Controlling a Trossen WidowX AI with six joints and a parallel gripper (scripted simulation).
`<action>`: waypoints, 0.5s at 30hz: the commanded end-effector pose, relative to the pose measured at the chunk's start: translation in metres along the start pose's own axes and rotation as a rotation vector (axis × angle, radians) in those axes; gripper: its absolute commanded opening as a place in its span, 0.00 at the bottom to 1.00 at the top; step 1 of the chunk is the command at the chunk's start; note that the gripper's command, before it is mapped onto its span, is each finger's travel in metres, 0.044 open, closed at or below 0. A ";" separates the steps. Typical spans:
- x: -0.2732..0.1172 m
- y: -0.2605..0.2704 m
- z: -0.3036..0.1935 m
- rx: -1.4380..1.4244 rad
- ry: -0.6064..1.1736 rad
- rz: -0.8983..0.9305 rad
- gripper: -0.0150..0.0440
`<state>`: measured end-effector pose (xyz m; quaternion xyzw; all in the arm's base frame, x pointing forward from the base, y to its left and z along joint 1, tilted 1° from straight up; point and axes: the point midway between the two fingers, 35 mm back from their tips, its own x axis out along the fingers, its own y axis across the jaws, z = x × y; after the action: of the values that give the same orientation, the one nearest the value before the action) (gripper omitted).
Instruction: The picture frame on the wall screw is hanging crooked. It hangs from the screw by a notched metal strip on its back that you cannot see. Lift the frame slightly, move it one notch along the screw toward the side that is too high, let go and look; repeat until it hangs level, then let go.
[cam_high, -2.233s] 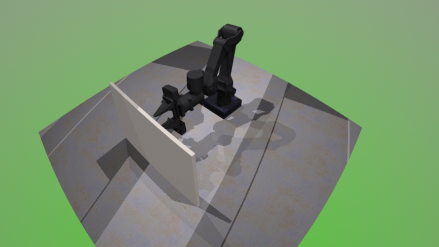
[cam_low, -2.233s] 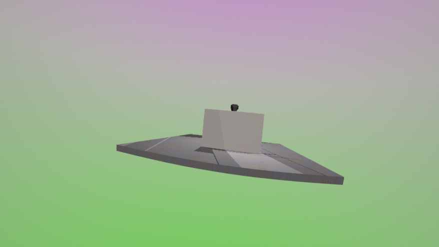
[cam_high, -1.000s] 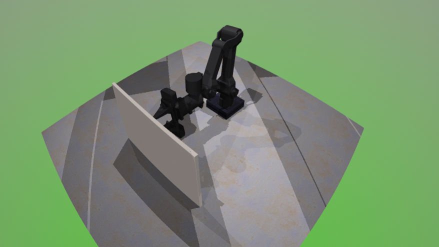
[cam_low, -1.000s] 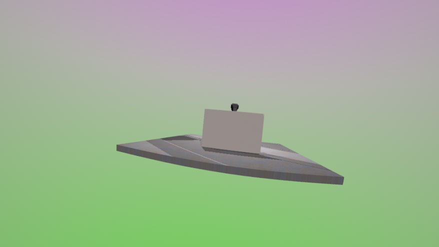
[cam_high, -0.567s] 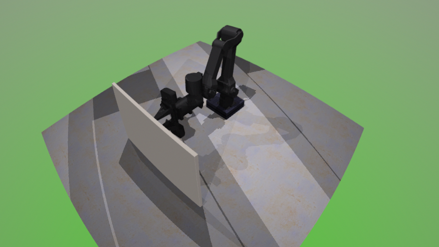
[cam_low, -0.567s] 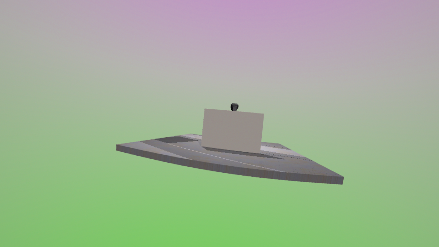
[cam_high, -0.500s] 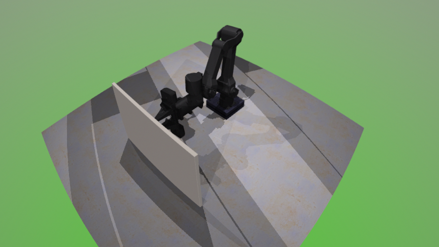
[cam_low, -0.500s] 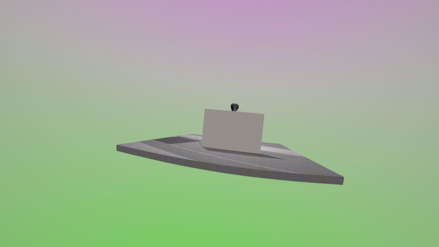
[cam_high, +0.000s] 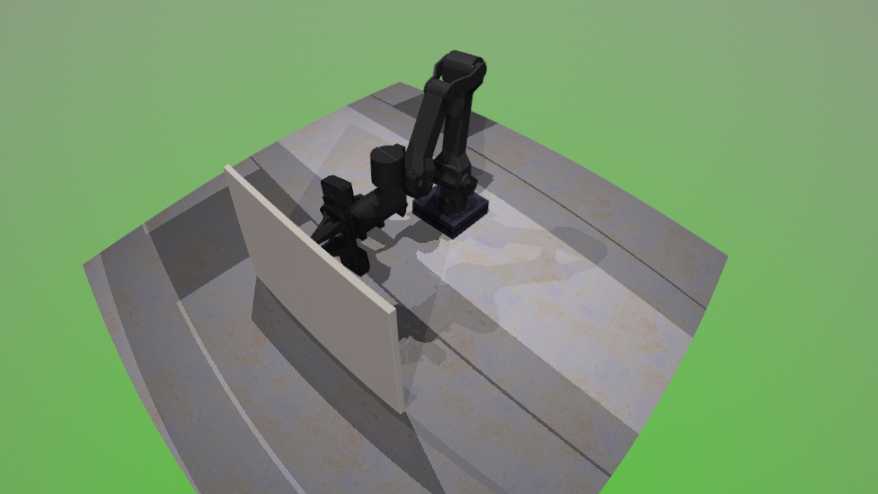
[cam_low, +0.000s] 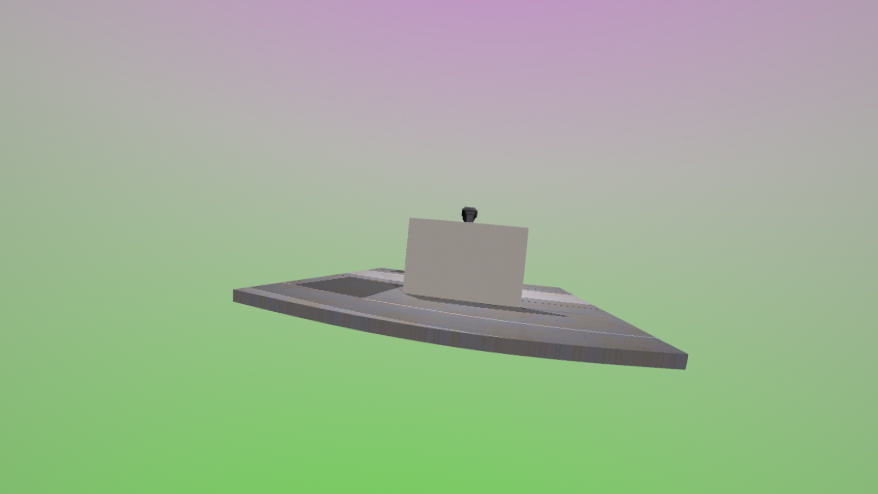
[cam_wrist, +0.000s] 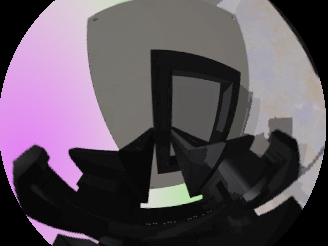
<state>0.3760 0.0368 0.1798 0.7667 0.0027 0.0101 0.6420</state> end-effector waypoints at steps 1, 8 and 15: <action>0.000 0.000 0.000 0.001 0.002 0.001 0.25; 0.000 0.002 0.000 0.001 0.002 0.001 0.25; 0.000 0.004 0.000 0.001 0.003 0.001 0.25</action>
<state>0.3760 0.0366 0.1808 0.7665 0.0050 0.0090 0.6422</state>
